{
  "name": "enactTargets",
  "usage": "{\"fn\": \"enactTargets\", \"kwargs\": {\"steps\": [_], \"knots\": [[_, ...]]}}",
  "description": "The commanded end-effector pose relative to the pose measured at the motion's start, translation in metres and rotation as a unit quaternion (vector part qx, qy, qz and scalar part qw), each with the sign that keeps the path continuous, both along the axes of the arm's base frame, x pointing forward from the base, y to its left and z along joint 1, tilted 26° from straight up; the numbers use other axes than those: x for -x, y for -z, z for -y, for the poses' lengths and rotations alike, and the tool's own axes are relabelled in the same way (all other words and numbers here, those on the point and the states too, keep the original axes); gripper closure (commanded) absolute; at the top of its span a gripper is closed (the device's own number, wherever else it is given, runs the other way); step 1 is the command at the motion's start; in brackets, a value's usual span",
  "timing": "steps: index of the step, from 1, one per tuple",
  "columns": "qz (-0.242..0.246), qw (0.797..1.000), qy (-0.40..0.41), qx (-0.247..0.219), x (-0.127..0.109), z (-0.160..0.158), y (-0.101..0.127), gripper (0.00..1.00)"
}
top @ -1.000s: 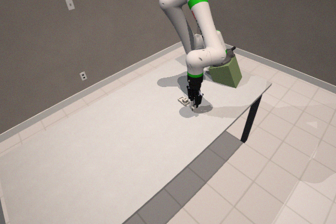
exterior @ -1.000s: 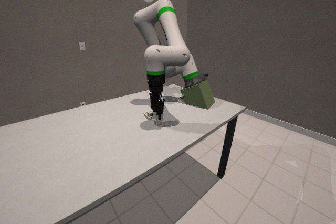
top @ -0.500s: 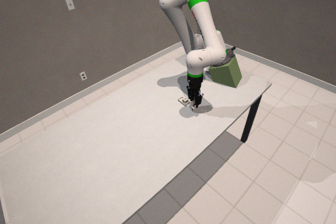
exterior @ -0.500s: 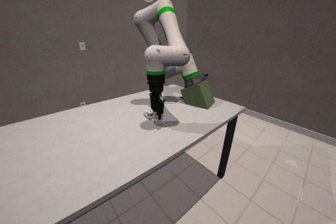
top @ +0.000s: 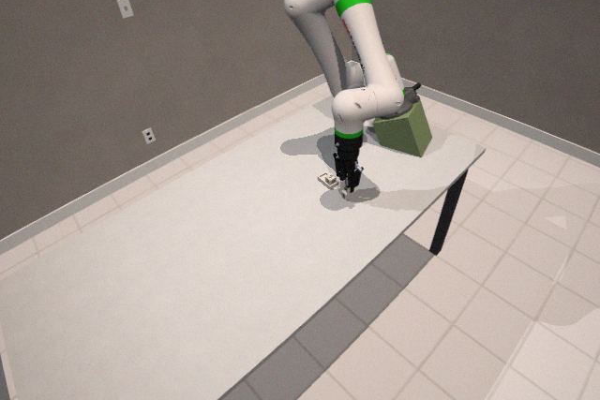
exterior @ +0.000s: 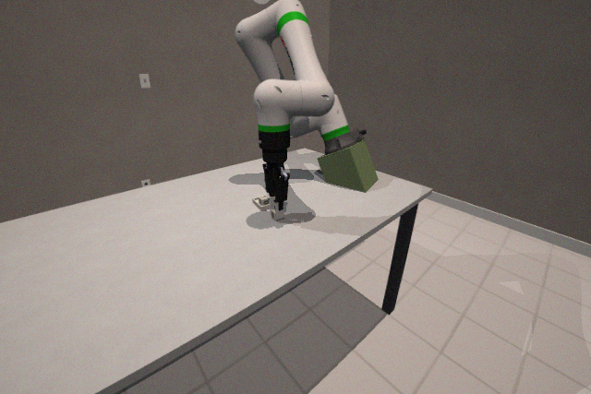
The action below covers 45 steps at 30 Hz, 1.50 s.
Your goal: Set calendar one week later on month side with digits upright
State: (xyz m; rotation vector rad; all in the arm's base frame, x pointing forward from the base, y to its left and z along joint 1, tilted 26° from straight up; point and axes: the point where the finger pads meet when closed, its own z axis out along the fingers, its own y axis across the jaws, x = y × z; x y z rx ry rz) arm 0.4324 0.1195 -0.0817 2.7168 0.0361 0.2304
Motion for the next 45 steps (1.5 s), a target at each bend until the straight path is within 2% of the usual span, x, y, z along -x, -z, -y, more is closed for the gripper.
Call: {"fn": "enactTargets", "kwargs": {"steps": [1,32,42,45], "knots": [[0.000,1.000,0.000,0.000,-0.0001,-0.0002,-0.0001,0.83],[0.000,1.000,0.000,0.000,-0.0001,-0.0002,-0.0001,0.83],[0.000,1.000,0.000,0.000,-0.0001,-0.0002,-0.0001,0.73],[0.000,1.000,0.000,0.000,-0.0001,-0.0002,-0.0001,0.73]]}}
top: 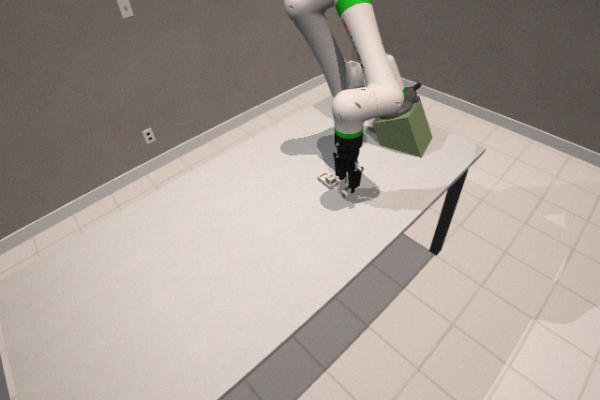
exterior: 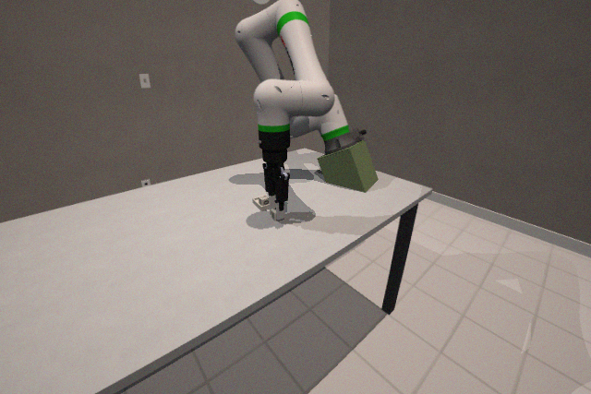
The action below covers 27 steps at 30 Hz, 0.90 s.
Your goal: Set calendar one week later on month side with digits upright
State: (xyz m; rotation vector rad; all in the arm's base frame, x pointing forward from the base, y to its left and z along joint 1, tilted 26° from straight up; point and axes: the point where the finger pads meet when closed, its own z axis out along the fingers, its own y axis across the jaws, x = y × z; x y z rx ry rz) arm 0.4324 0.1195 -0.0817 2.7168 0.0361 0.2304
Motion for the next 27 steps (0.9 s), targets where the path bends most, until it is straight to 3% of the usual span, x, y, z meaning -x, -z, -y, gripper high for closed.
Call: {"fn": "enactTargets", "kwargs": {"steps": [1,18,27], "knots": [[0.000,1.000,0.000,0.000,0.000,0.000,0.000,0.73],[0.000,1.000,0.000,0.000,0.001,-0.002,-0.005,0.71],[0.000,1.000,0.000,0.000,0.007,-0.018,-0.041,0.71]]}}
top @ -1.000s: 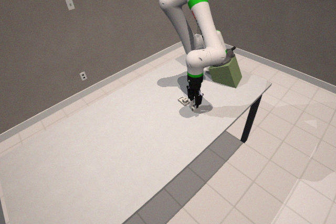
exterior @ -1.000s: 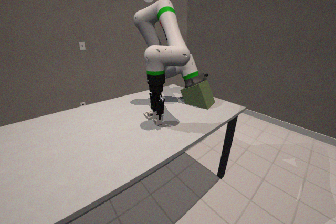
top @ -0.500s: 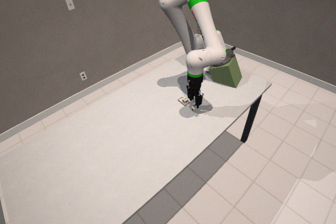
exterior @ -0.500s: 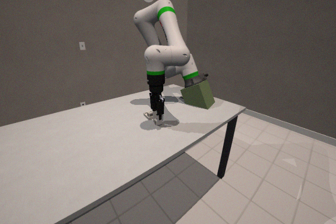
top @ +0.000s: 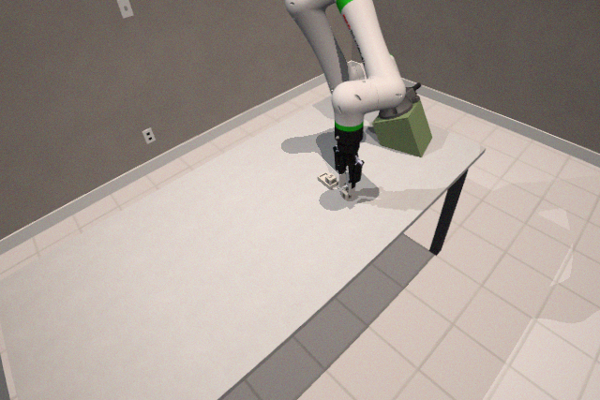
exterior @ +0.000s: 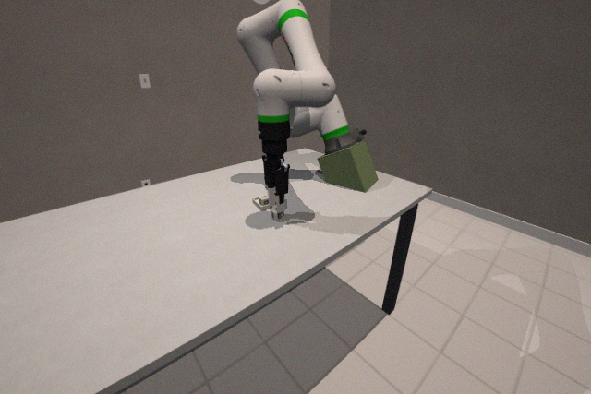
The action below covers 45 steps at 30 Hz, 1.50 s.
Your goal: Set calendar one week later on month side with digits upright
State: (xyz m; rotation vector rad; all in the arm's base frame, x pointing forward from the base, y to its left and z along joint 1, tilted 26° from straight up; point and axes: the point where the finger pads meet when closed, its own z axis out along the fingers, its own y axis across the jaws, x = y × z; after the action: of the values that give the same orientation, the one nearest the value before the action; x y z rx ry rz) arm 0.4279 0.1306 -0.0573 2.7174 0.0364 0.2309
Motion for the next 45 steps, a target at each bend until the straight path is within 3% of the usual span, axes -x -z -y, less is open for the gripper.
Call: {"fn": "enactTargets", "kwargs": {"steps": [1,6,17,18,42,45], "knots": [[0.000,1.000,0.000,0.000,0.004,-0.009,-0.021,0.71],[0.000,1.000,0.000,0.000,0.008,-0.019,-0.044,0.71],[0.000,1.000,0.000,0.000,0.010,-0.025,-0.057,0.71],[0.000,1.000,0.000,0.000,0.010,-0.025,-0.057,0.00],[0.003,1.000,0.007,-0.001,0.010,-0.025,-0.057,0.00],[0.022,0.999,0.049,-0.009,0.010,-0.025,-0.056,0.00]]}}
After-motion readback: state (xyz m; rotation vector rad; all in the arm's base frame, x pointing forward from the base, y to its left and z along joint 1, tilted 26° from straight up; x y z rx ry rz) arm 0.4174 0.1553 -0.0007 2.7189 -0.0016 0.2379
